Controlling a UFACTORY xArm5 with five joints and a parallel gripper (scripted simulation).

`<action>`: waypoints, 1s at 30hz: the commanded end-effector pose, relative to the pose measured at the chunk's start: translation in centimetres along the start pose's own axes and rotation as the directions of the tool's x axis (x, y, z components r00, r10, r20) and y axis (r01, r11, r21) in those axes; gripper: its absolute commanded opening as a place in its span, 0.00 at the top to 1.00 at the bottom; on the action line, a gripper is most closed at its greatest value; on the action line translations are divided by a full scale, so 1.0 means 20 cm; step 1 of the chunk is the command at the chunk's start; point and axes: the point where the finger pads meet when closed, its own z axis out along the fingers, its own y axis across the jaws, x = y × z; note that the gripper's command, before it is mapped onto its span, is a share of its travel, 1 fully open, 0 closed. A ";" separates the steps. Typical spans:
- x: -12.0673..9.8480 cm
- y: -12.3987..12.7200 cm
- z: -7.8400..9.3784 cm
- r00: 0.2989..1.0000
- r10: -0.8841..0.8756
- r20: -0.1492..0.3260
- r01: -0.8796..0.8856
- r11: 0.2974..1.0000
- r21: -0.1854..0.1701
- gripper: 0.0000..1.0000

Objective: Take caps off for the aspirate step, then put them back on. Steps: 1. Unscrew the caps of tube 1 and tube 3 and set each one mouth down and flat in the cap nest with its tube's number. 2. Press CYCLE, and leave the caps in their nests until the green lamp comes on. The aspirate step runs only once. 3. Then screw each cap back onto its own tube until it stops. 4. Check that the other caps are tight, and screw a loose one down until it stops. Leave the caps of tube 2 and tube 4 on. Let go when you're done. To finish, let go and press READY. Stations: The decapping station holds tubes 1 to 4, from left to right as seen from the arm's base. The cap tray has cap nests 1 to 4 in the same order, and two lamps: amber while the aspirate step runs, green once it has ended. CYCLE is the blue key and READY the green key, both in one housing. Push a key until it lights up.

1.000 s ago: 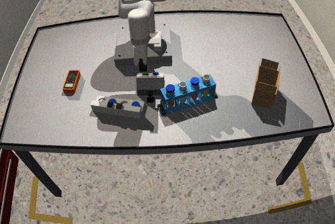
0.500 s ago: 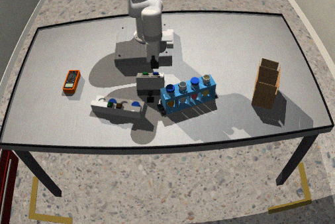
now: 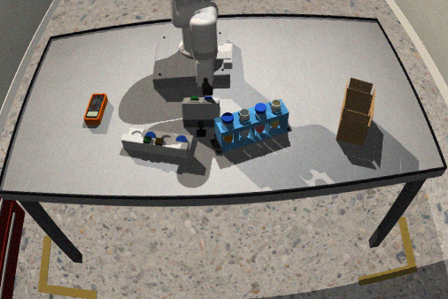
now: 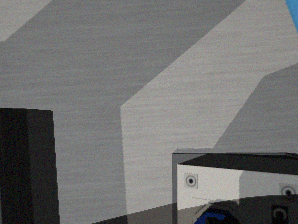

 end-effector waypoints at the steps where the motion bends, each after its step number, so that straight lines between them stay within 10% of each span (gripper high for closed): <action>1: 0.00 0.01 0.00 1.000 0.000 -0.001 0.000 1.000 -0.004 1.00; 30: 0.00 0.01 0.03 1.000 0.000 -0.001 0.000 1.000 -0.004 1.00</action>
